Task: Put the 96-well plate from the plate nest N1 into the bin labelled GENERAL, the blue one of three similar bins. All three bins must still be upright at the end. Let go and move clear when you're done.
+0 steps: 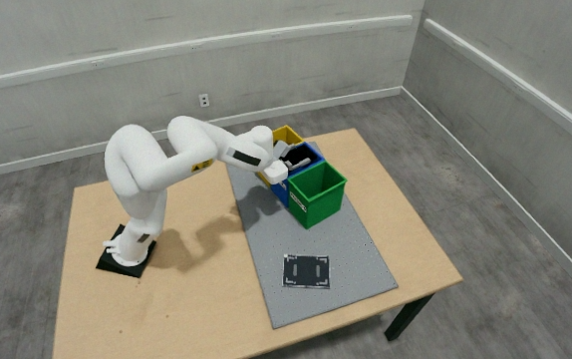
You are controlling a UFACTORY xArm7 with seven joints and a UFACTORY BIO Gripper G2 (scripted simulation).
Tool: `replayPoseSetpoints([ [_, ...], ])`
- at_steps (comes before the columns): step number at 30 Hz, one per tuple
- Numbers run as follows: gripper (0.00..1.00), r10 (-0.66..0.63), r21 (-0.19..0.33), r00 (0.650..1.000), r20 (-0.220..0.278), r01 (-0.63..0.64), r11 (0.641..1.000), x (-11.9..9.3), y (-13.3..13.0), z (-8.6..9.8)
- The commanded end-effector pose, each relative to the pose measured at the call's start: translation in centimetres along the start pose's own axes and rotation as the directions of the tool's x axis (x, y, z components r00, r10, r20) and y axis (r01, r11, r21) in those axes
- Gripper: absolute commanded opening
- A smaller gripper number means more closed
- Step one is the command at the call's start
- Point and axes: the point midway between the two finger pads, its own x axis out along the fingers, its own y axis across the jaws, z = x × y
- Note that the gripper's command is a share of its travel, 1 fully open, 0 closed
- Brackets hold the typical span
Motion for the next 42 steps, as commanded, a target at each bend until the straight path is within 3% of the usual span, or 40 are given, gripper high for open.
replayPoseSetpoints([
  [1, 0.0, 0.0, -0.002, 1.0, 0.005, 0.0, 1.0, 0.89, 1.31, 0.19],
  [42, 0.0, 0.0, -0.002, 1.0, 0.005, 0.0, 1.0, 0.96, 1.41, -0.14],
])
